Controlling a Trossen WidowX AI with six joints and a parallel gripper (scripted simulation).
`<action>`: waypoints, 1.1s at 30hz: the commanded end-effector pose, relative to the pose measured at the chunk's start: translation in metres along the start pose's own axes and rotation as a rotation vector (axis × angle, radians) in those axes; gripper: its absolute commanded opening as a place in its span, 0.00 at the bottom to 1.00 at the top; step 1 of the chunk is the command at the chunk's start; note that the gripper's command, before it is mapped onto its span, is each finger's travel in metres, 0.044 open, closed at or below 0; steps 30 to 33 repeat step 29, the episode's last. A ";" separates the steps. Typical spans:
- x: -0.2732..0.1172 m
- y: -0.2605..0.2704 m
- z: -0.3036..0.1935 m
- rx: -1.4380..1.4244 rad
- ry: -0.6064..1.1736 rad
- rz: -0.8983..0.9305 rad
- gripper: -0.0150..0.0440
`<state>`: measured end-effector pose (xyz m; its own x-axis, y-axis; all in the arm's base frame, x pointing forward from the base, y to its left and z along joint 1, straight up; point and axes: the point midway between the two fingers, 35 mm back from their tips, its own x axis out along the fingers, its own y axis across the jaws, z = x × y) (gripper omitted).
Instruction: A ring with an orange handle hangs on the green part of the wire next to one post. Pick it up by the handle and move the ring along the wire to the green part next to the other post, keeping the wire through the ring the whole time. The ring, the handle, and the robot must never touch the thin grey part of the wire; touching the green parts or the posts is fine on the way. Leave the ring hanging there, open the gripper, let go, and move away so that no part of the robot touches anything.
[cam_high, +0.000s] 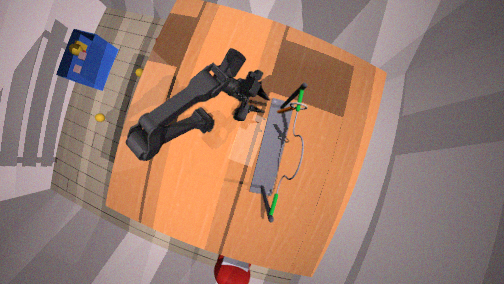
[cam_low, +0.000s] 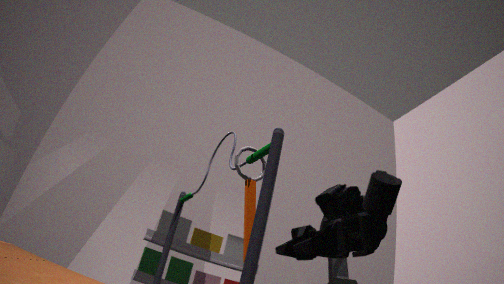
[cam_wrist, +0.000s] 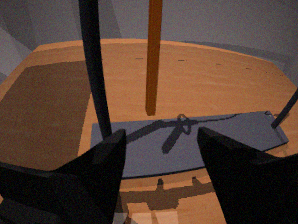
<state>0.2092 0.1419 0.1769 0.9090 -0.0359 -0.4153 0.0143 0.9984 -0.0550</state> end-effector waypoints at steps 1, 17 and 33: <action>-0.025 0.000 0.005 0.008 -0.019 0.014 0.79; -0.031 -0.001 0.006 0.007 -0.025 0.016 1.00; -0.031 -0.001 0.006 0.007 -0.025 0.016 1.00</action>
